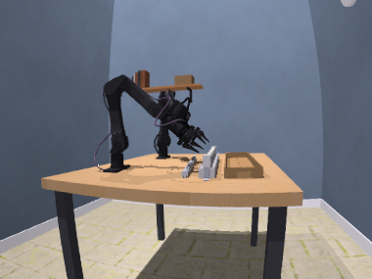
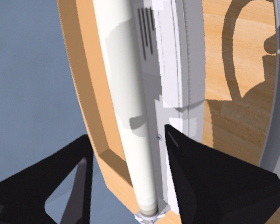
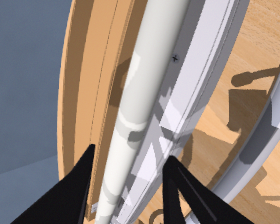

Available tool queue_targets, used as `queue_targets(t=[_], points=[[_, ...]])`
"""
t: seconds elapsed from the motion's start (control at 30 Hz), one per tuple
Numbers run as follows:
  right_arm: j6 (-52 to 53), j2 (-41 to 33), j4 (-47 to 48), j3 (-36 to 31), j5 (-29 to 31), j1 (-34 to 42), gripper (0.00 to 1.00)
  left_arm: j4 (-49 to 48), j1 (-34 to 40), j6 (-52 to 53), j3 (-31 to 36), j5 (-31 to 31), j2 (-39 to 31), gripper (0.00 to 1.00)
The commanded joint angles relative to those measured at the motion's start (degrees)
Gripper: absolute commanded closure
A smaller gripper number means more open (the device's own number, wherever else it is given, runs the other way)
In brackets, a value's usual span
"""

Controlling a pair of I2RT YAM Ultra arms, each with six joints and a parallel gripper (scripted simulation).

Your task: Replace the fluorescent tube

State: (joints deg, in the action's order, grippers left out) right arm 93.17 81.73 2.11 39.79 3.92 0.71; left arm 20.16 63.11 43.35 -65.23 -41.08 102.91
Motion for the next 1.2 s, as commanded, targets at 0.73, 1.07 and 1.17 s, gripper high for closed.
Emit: queue_targets(t=[0.73,1.07,1.17], points=[[-1.2,13.3,10.5,5.0,-0.6,-1.4,0.51,-11.2,-5.5,6.2,-2.4,3.6,7.1,0.51],[-1.1,11.6,10.0,5.7,0.3,-1.0,0.51,-8.7,-5.6,4.9,-1.4,2.5,6.0,0.89],[-1.1,11.8,9.8,5.7,0.3,-1.0,0.51,-8.7,-5.6,4.9,-1.5,2.5,6.0,0.89]])
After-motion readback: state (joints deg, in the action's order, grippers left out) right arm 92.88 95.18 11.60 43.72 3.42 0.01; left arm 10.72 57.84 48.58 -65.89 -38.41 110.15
